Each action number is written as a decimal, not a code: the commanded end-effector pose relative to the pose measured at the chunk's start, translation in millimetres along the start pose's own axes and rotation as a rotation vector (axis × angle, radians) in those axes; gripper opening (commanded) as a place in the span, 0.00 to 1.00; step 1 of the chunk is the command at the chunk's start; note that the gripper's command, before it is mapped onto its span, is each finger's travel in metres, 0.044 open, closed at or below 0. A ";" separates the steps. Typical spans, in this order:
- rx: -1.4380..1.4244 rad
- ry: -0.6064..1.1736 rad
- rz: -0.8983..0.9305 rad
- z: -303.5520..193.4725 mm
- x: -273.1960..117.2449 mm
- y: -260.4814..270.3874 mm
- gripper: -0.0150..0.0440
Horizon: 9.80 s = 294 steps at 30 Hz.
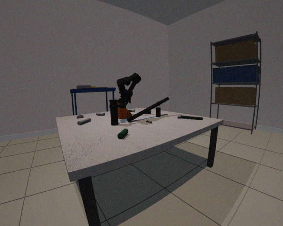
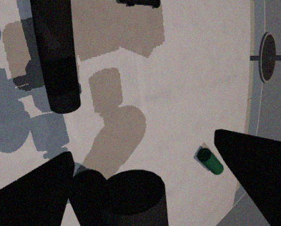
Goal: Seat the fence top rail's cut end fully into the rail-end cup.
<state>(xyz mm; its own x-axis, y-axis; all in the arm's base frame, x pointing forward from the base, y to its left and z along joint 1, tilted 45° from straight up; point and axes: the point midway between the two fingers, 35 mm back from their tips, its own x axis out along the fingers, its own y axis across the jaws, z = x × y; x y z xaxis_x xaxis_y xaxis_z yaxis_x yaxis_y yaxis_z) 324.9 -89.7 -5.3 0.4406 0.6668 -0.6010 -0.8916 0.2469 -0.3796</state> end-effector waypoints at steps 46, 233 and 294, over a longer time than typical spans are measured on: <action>2.517 0.403 0.167 135.2 -30.7 -15.9 1.00; 2.902 0.814 -0.442 113.9 24.0 11.5 0.25; 2.901 0.824 -0.433 117.4 25.6 12.3 0.25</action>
<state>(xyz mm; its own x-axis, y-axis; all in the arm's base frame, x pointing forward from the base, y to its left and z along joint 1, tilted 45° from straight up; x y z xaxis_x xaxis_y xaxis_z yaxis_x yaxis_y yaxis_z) 312.9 16.4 56.9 -0.0583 0.4667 -0.8825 0.9882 0.1527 0.0154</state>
